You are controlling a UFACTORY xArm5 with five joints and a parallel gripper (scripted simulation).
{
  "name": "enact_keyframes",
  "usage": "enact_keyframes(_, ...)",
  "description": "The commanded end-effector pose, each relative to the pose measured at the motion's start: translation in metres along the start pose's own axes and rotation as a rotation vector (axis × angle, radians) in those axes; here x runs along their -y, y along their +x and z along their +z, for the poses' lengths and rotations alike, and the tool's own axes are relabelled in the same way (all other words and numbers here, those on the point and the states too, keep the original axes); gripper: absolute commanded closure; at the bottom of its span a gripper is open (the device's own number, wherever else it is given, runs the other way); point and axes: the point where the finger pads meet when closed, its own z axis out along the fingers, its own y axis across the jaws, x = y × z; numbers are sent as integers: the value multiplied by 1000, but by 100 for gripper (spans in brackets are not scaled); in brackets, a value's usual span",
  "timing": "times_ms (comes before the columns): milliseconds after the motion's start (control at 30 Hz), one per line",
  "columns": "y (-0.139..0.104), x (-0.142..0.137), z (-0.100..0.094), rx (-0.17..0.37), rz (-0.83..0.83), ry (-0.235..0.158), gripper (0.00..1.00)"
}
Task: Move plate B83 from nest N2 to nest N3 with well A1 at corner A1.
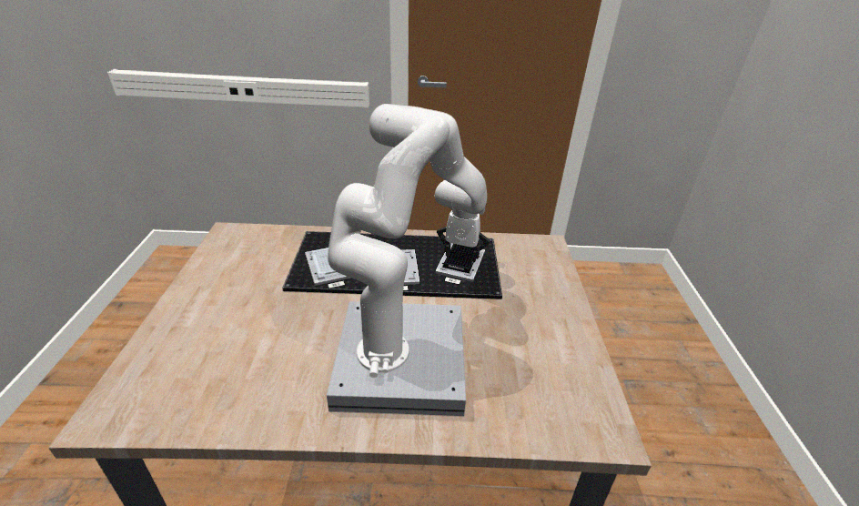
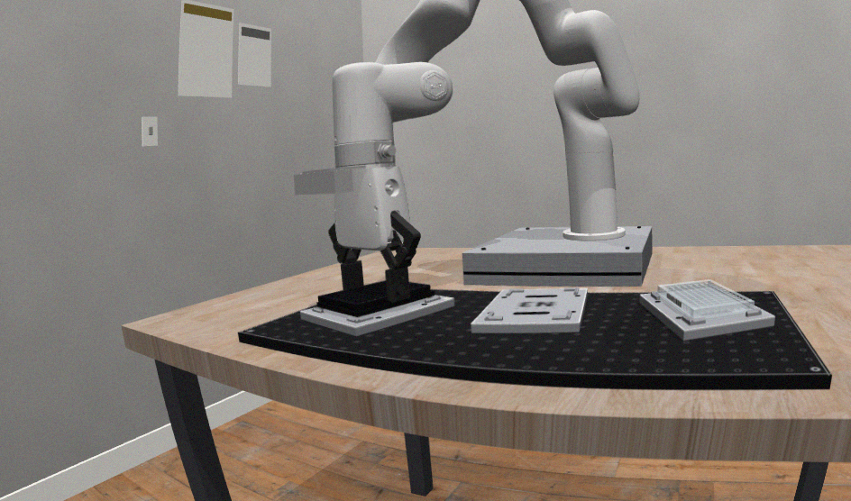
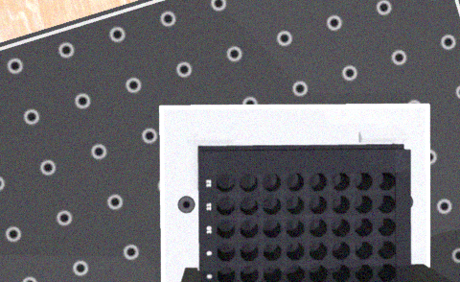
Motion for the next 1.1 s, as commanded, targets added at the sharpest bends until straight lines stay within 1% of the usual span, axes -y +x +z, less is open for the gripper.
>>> enact_keyframes(0, 1, 0, -4, -4, 0, 4, 100)
enact_keyframes(700, 1, 0, -16, -4, 0, 4, 100)
enact_keyframes(967, 1, 0, -16, -4, 0, 4, 100)
enact_keyframes(1067, 1, 0, -21, -4, 0, 4, 100)
